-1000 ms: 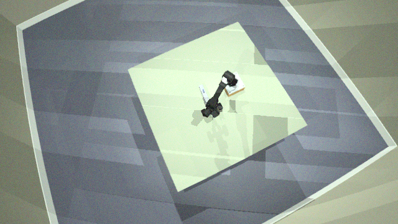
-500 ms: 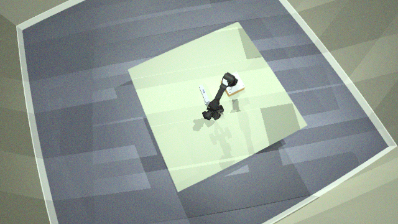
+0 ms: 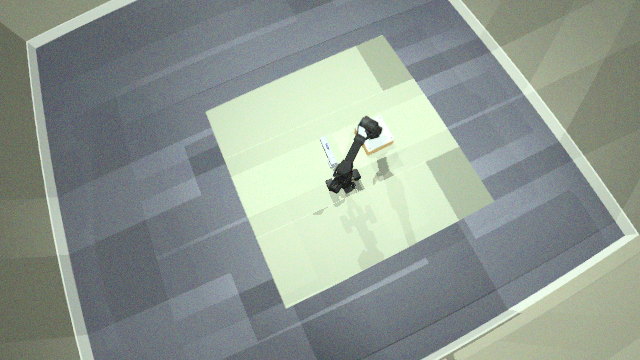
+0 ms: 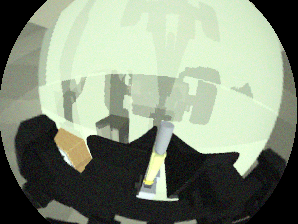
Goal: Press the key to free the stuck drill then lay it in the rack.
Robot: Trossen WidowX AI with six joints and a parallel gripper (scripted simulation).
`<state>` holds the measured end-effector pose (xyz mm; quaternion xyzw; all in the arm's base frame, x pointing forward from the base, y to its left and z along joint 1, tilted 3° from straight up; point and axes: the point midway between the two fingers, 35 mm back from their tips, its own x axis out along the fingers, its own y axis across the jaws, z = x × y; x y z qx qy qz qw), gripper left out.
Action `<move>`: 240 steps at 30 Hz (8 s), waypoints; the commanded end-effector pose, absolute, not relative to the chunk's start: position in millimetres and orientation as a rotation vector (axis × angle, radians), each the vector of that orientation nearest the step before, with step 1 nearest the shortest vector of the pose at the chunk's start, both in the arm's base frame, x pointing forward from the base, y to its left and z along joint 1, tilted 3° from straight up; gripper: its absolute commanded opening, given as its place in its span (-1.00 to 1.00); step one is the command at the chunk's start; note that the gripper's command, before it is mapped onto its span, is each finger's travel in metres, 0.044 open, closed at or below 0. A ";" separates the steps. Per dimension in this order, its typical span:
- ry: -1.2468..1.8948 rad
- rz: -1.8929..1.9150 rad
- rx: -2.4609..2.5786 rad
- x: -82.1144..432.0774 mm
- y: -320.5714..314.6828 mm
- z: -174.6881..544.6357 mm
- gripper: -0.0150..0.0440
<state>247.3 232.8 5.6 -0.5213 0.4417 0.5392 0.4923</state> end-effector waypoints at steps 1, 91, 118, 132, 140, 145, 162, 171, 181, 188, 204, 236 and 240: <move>1.071 1.299 -1.264 247.4 232.5 9.0 -0.49; 1.071 1.299 -1.264 243.5 228.9 39.4 -0.49; 1.072 1.300 -1.263 232.9 230.1 42.7 -0.49; 1.073 1.302 -1.262 207.5 234.4 37.2 -0.49; 1.074 1.303 -1.261 192.8 235.6 35.1 -0.49; 1.074 1.304 -1.260 183.7 235.8 34.4 -0.49; 1.075 1.305 -1.260 173.4 237.3 19.0 -0.49; 1.075 1.305 -1.260 172.4 235.1 9.3 -0.49; 1.075 1.305 -1.260 173.2 237.3 2.5 -0.49; 1.075 1.305 -1.260 173.7 238.8 -3.8 -0.49; 1.075 1.305 -1.260 173.9 239.0 -16.8 -0.49; 1.076 1.305 -1.260 173.0 235.6 -21.0 -0.49; 1.076 1.305 -1.260 173.1 235.4 -21.0 -0.49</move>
